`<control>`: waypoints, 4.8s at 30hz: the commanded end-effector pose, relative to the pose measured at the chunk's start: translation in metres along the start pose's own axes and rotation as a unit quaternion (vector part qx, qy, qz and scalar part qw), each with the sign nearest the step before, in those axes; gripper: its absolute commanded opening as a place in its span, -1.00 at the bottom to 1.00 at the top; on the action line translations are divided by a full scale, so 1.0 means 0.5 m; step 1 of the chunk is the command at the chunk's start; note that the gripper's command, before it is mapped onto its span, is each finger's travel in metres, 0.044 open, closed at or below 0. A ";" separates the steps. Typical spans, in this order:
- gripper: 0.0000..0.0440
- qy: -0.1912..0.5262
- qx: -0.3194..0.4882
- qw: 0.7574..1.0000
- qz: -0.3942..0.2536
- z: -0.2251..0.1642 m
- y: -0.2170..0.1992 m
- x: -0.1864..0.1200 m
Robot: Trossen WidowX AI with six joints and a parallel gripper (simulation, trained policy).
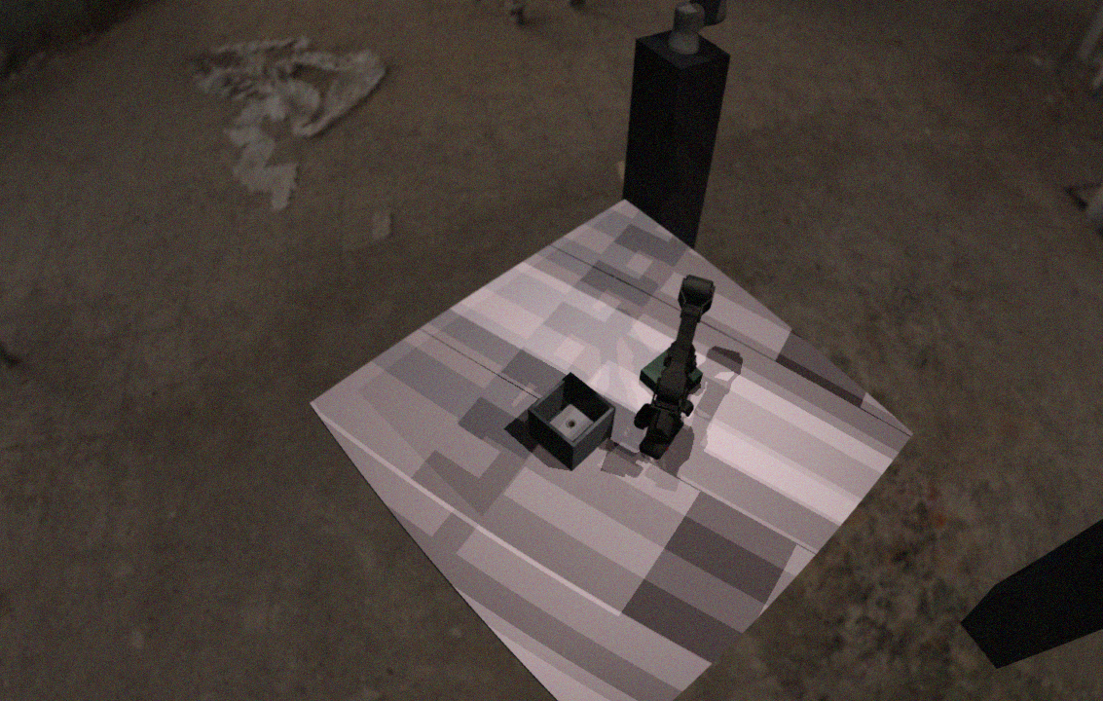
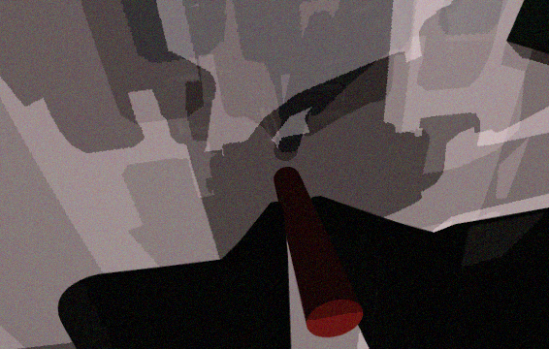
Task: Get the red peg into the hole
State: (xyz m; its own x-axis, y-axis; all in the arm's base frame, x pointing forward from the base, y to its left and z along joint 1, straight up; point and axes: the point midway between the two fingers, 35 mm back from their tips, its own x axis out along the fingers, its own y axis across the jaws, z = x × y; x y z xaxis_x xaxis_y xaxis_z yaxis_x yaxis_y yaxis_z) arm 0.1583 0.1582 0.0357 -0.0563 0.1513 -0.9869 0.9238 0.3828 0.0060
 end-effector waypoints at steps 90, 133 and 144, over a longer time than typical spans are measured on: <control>-1.00 -0.078 0.062 0.991 0.084 0.404 0.142 -0.258; -0.41 -0.014 0.022 0.998 0.065 0.461 0.201 -0.149; -0.20 0.033 0.030 0.992 0.115 0.465 0.228 -0.224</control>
State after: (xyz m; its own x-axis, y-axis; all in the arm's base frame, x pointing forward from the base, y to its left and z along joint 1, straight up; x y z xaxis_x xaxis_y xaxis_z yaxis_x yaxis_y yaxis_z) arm 0.3551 -0.0269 0.1025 0.1224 0.2669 -0.9559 0.9395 0.2794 0.1983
